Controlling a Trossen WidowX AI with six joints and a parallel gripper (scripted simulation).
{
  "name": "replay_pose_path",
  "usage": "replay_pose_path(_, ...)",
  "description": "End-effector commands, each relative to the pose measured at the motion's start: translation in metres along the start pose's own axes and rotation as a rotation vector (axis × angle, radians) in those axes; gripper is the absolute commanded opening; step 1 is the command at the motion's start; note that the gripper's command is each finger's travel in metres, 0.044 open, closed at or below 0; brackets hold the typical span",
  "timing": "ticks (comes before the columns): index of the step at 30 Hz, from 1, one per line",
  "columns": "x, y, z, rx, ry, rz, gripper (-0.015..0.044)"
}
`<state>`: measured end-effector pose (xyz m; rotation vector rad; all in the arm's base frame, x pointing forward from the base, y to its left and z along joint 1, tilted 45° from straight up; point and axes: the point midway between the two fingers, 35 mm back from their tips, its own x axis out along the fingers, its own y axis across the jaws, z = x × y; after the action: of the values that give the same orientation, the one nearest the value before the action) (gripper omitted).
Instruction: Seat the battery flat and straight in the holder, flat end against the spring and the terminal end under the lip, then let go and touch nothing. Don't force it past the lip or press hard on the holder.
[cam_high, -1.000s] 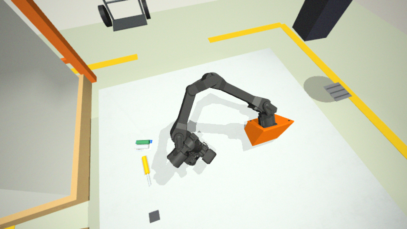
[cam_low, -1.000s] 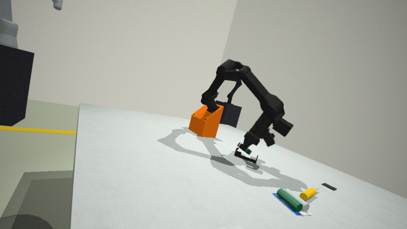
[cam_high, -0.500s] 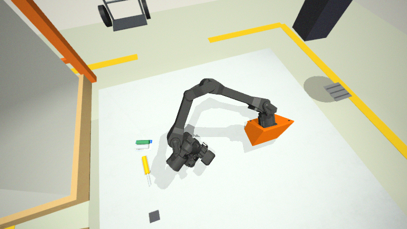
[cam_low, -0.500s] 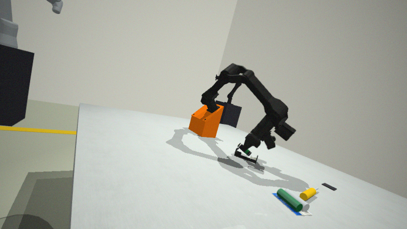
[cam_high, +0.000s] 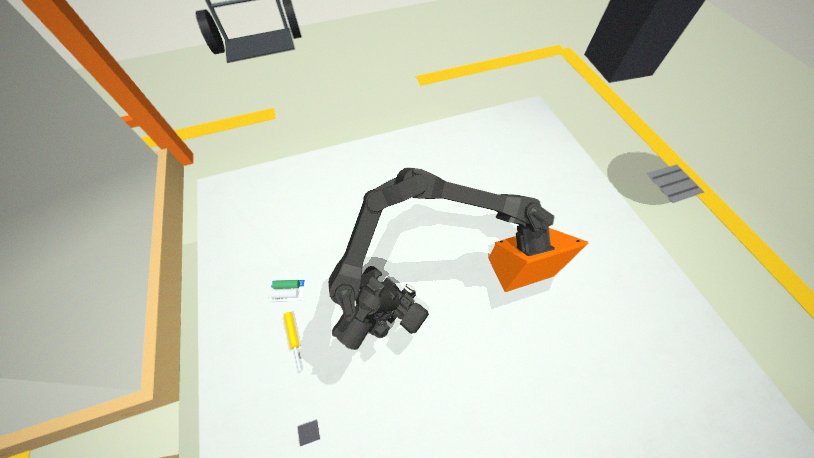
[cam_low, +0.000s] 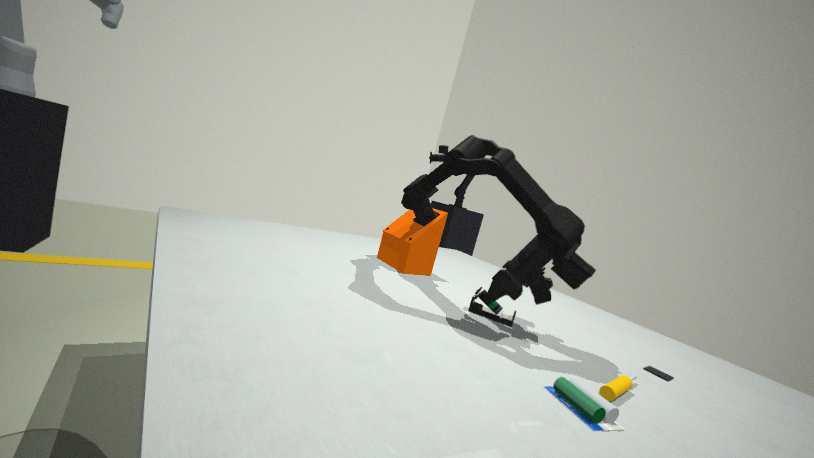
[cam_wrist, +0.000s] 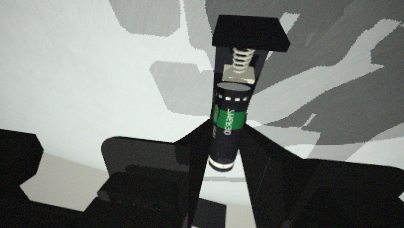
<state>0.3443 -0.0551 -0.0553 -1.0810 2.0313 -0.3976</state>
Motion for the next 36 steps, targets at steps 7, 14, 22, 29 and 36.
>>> replay_pose_path(7, 0.000, -0.002, 0.003, 0.009, 0.041, 0.002, 0.0074)
replay_pose_path(14, 0.000, -0.002, 0.005, 0.010, 0.044, 0.003, 0.0074)
replay_pose_path(22, -0.001, -0.002, 0.009, 0.010, 0.044, 0.004, 0.0074)
replay_pose_path(29, -0.002, -0.002, 0.013, 0.011, 0.044, 0.006, 0.0074)
replay_pose_path(36, -0.003, -0.002, 0.016, 0.010, 0.045, 0.009, 0.0074)
